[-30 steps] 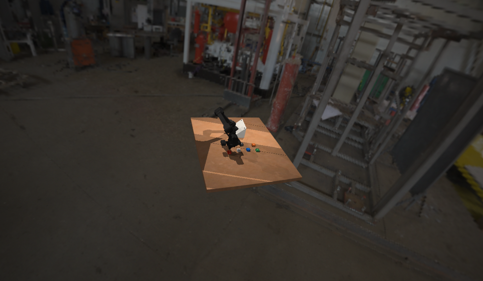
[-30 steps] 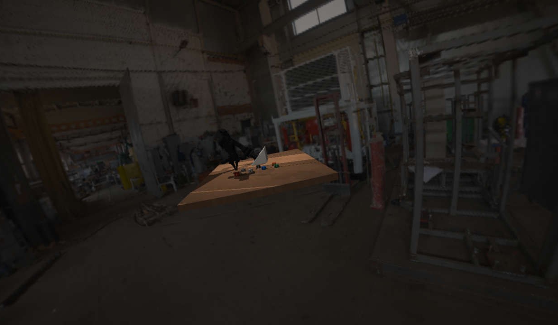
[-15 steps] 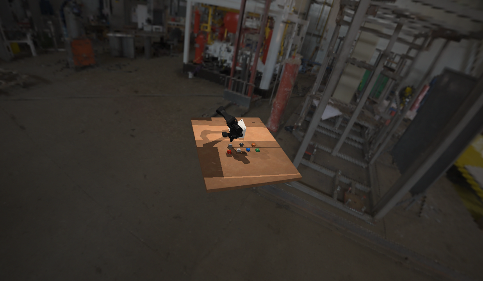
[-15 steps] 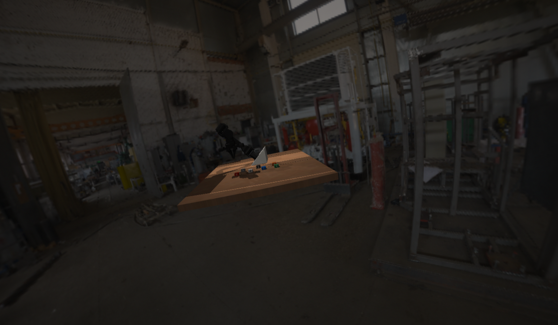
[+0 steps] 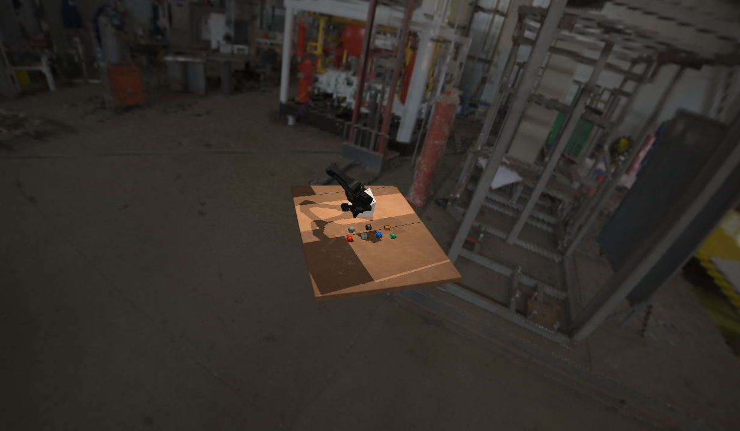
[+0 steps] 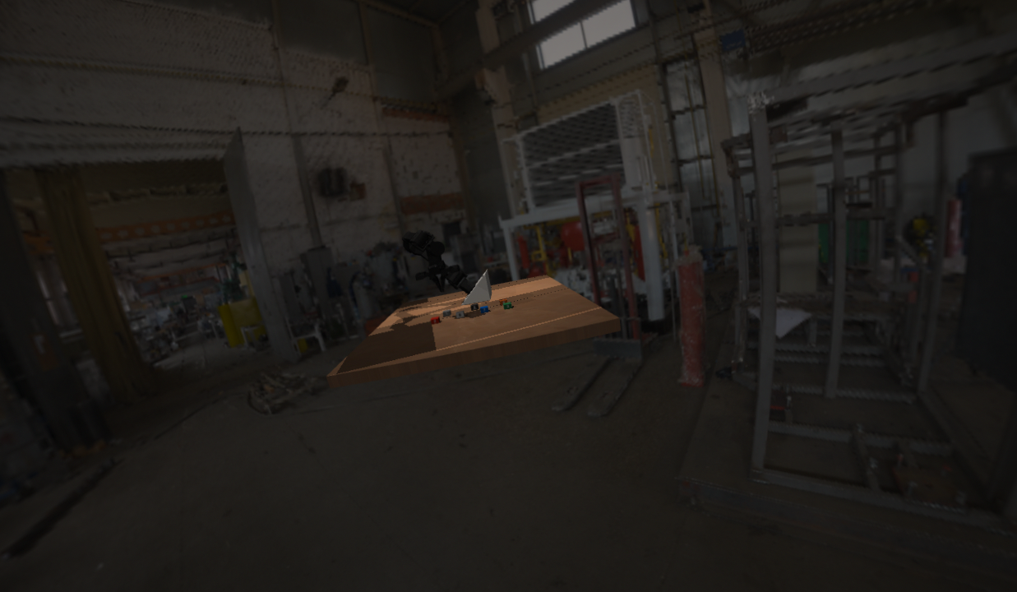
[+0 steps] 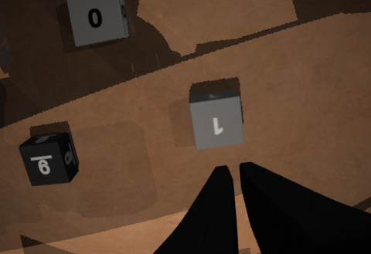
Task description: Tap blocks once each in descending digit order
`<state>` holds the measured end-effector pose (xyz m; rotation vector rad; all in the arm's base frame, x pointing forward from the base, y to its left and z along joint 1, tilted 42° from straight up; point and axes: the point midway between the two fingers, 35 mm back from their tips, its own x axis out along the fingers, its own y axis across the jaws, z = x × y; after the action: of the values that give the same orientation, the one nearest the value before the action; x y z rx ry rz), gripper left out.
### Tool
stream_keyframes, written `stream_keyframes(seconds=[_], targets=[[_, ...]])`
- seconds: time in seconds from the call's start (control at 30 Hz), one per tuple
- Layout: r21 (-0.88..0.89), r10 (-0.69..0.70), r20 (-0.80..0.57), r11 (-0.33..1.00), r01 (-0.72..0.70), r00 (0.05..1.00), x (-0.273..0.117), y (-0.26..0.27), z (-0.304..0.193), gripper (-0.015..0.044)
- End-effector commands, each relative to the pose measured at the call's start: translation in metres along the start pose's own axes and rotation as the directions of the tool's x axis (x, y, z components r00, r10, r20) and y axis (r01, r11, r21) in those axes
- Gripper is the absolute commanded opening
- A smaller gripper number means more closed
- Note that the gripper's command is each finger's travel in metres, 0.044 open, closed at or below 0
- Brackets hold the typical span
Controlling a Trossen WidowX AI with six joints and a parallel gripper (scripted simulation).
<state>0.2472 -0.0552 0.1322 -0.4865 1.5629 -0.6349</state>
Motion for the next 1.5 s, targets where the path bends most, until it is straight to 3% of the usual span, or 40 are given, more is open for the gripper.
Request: stream_keyframes(seconds=[0.0,0.1,0.97,1.27,1.47], targets=[[-0.002,-0.008,-0.016,1.0,0.008,1.0,0.041,-0.002,-0.005,0.002],[-0.001,-0.012,-0.017,1.0,0.012,1.0,0.06,-0.003,-0.008,0.002],[-0.001,-0.013,-0.017,1.0,0.013,1.0,0.09,-0.004,-0.009,0.002],[-0.001,-0.01,-0.017,1.0,0.01,1.0,0.052,-0.003,-0.007,0.002],[-0.002,-0.009,-0.018,1.0,0.009,1.0,-0.018,-0.002,-0.006,0.002]])
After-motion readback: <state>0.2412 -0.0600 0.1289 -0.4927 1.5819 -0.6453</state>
